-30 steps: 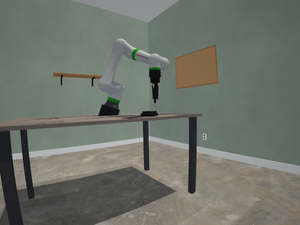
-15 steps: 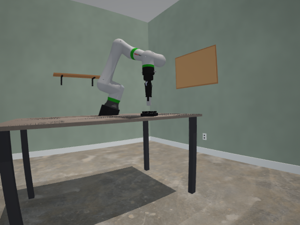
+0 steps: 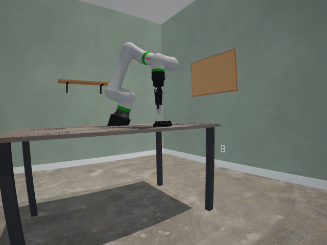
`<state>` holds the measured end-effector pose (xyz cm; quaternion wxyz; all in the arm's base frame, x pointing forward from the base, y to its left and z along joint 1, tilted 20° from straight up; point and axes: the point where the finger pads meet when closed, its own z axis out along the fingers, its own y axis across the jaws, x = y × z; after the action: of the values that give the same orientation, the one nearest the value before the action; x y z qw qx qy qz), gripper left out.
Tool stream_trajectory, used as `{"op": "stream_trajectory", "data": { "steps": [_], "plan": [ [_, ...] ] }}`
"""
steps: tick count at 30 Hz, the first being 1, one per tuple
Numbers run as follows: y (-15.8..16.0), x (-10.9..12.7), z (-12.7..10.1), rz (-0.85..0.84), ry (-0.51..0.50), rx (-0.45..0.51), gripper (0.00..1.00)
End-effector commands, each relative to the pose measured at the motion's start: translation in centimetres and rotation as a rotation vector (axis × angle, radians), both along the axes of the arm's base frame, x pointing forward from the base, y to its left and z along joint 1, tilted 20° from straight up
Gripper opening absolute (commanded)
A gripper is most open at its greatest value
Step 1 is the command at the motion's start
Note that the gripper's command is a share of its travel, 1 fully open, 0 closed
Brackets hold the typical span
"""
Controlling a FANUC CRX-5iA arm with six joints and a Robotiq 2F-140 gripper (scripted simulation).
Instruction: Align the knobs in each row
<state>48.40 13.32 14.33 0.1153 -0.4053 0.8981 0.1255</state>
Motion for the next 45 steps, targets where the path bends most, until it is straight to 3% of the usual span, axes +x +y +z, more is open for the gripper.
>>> {"op": "stream_trajectory", "data": {
  "steps": [1,45],
  "plan": [
    [0.0,0.0,0.0,0.0,0.0,0.0,0.12],
    [0.3,0.2,-1.0,0.0,0.0,0.0,0.12]
  ]
}}
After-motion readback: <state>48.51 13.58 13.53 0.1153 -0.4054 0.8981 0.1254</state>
